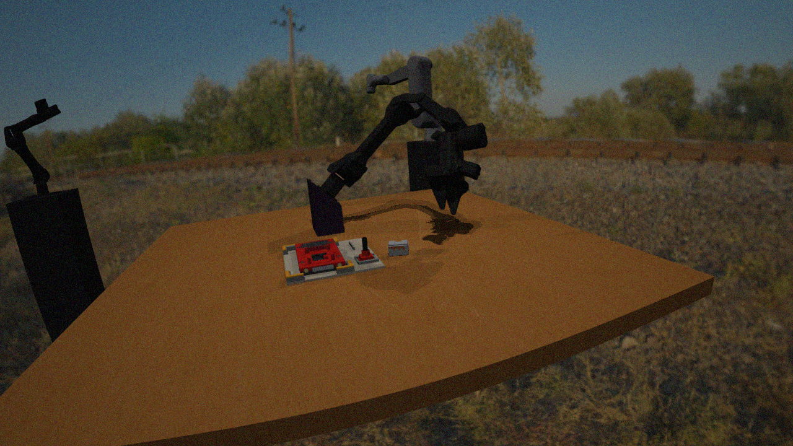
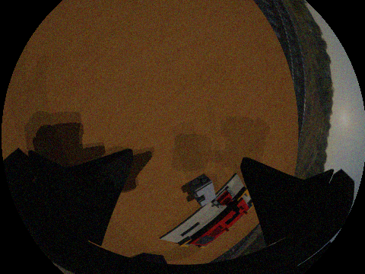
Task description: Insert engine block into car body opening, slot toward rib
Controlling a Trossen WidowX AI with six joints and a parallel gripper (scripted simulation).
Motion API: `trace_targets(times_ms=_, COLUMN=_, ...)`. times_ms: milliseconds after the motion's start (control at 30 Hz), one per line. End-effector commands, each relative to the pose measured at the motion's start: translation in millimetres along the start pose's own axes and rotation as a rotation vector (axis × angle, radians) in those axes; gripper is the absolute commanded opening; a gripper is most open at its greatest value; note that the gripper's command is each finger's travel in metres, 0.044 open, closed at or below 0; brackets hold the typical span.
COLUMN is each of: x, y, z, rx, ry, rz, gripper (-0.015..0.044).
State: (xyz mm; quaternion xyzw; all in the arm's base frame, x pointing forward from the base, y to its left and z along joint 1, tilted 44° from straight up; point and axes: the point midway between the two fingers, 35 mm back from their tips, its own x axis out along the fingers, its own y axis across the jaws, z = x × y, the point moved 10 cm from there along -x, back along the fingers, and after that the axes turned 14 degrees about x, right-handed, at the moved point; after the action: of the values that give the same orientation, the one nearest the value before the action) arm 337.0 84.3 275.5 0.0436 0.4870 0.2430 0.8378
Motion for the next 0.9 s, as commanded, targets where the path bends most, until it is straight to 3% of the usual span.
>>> trace_targets(times_ms=0, x=4.0, y=-18.9, z=-3.9, rx=0.116, ry=0.052, rz=0.018, gripper=0.044)
trace_targets(times_ms=867, x=4.4, y=-133.1, z=-47.5, rx=0.899, ry=0.303, rz=0.155, gripper=0.044)
